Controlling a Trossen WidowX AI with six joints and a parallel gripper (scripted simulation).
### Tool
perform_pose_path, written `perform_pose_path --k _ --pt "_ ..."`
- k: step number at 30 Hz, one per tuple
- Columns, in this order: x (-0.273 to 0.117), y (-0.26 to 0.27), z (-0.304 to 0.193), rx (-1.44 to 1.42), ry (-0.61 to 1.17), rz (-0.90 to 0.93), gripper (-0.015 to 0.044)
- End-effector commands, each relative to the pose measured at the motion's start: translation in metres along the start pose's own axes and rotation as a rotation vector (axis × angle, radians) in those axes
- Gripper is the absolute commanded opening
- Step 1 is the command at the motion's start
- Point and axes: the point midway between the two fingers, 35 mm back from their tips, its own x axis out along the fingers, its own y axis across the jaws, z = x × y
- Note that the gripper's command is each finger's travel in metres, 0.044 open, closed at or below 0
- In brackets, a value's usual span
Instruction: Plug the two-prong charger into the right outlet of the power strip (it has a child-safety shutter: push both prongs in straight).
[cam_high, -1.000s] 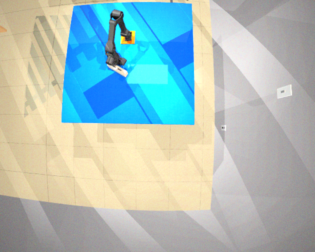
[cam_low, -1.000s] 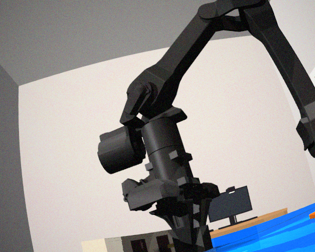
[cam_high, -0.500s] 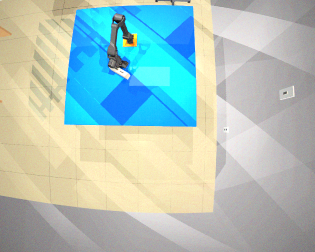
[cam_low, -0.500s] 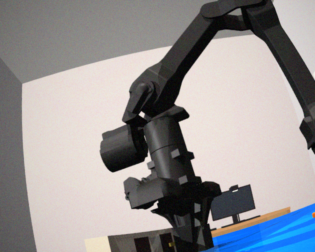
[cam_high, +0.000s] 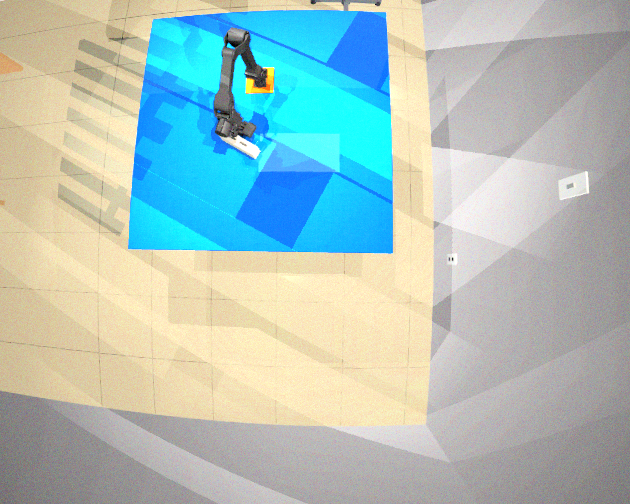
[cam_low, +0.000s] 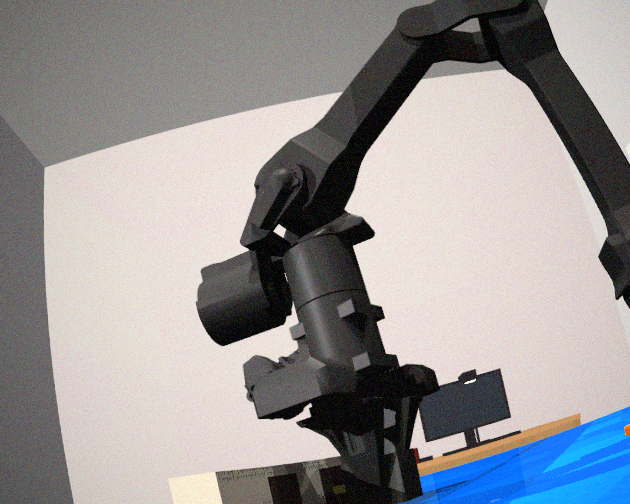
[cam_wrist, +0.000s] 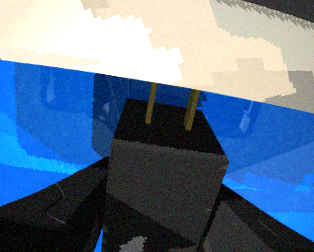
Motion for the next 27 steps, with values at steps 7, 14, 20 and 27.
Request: perform_pose_path --k 7,14,20,27 --pt "-0.0005 0.0007 0.0012 -0.003 0.002 0.005 0.0000" --pt "-0.0003 0.0006 0.0017 -0.003 0.002 0.005 0.0000" --pt "-0.0004 0.0006 0.0024 -0.003 0.002 0.005 0.0000" --pt "-0.0005 0.0006 0.0047 -0.003 0.001 0.005 0.0000"
